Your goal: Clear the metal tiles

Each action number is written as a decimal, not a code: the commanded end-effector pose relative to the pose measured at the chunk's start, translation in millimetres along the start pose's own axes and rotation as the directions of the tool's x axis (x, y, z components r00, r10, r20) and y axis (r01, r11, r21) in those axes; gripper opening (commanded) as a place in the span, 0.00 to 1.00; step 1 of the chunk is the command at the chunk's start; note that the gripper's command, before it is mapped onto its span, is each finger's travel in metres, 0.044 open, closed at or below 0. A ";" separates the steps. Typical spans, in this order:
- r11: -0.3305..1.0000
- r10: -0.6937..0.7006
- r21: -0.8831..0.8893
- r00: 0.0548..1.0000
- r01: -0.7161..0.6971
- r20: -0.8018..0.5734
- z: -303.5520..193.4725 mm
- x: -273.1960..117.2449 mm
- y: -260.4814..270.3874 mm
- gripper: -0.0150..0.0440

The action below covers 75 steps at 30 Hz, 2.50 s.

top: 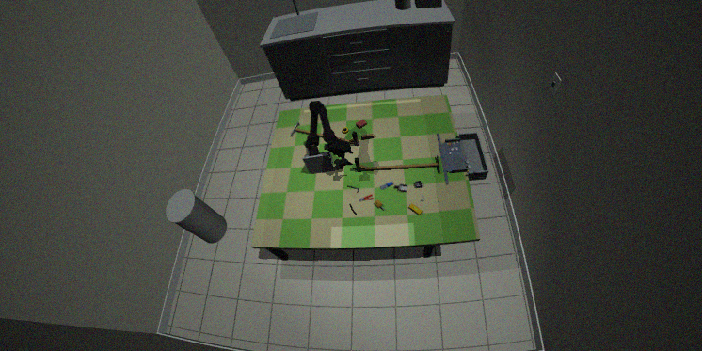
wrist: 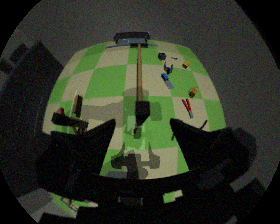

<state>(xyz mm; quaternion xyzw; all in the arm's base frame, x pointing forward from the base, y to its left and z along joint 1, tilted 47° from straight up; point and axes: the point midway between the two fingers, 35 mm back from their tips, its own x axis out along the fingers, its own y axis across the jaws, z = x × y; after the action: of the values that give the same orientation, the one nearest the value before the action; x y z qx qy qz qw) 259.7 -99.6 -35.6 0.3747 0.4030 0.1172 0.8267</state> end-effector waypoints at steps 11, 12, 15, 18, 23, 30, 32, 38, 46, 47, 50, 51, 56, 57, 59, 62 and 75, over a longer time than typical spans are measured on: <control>1.000 -0.002 0.012 1.000 0.002 -0.014 -3.2 21.5 -3.0 1.00; 1.000 -0.002 0.012 1.000 0.002 -0.014 -3.1 23.2 -3.1 1.00; 1.000 -0.003 0.012 1.000 0.003 -0.014 -2.9 28.1 -3.4 1.00; 1.000 -0.003 0.012 1.000 0.003 -0.015 -2.8 33.0 -3.6 1.00; 1.000 -0.003 0.012 1.000 0.003 -0.015 -2.8 41.2 -3.6 1.00; 1.000 -0.002 0.012 1.000 0.002 -0.014 -3.0 52.5 -3.0 1.00; 1.000 -0.002 0.012 1.000 0.002 -0.013 -3.1 55.8 -2.7 1.00; 1.000 0.001 0.012 1.000 -0.001 -0.011 -3.7 65.3 -1.5 1.00; 1.000 0.007 0.014 1.000 -0.007 -0.008 -4.9 77.8 1.0 1.00; 1.000 0.008 0.014 1.000 -0.008 -0.007 -5.1 79.3 1.3 1.00; 1.000 0.009 0.014 1.000 -0.009 -0.006 -5.4 81.6 1.9 1.00; 1.000 0.013 0.002 1.000 -0.013 0.001 -1.2 78.1 3.5 0.96; 1.000 0.013 0.002 1.000 -0.013 0.001 -1.2 78.1 3.5 0.73; 1.000 0.013 0.002 1.000 -0.013 0.001 -1.2 78.1 3.5 0.69; 1.000 0.013 0.002 1.000 -0.013 0.001 -1.2 78.1 3.5 0.60; 1.000 0.013 0.002 1.000 -0.013 0.001 -1.2 78.1 3.5 0.47; 1.000 0.017 0.007 1.000 -0.017 0.002 -0.2 76.8 2.4 0.25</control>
<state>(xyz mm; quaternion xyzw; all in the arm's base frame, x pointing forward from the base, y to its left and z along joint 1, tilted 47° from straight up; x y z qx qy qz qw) 309.5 -58.7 -79.3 0.3804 0.4008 0.1205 0.8247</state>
